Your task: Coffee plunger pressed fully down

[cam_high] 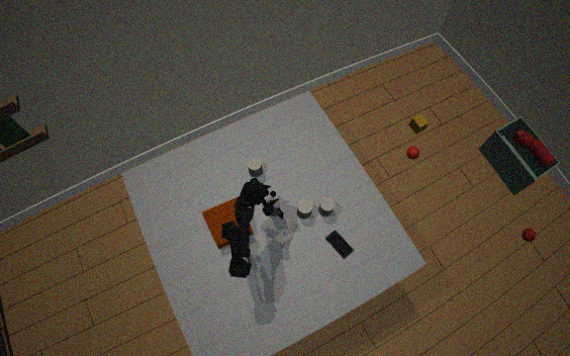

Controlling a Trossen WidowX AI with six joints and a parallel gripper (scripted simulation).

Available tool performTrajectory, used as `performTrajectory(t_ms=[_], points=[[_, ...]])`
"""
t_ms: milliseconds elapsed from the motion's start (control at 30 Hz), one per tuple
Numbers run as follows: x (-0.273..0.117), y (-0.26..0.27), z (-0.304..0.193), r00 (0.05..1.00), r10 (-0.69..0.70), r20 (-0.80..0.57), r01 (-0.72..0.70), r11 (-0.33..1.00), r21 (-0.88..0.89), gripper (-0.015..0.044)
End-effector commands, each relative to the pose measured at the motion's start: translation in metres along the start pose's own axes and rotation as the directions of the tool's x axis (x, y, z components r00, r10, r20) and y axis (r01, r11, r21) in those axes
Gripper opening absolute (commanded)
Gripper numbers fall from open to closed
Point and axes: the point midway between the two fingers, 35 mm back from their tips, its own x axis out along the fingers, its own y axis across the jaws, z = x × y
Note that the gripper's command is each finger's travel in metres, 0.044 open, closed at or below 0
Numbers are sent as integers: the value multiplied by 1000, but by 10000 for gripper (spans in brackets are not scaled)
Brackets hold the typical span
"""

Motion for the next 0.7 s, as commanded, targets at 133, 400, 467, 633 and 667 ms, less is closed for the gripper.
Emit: performTrajectory(t_ms=[133,400,467,633,667], points=[[1,0,-2,1000,2,-4,-2,1000,-10,177],[1,0,-2,1000,2,-4,-2,1000,-10,118],[1,0,-2,1000,2,-4,-2,1000,-10,118],[3,1,-4,1000,2,-5,-2,1000,-10,118],[4,1,-5,1000,2,-5,-2,1000,-10,118]])
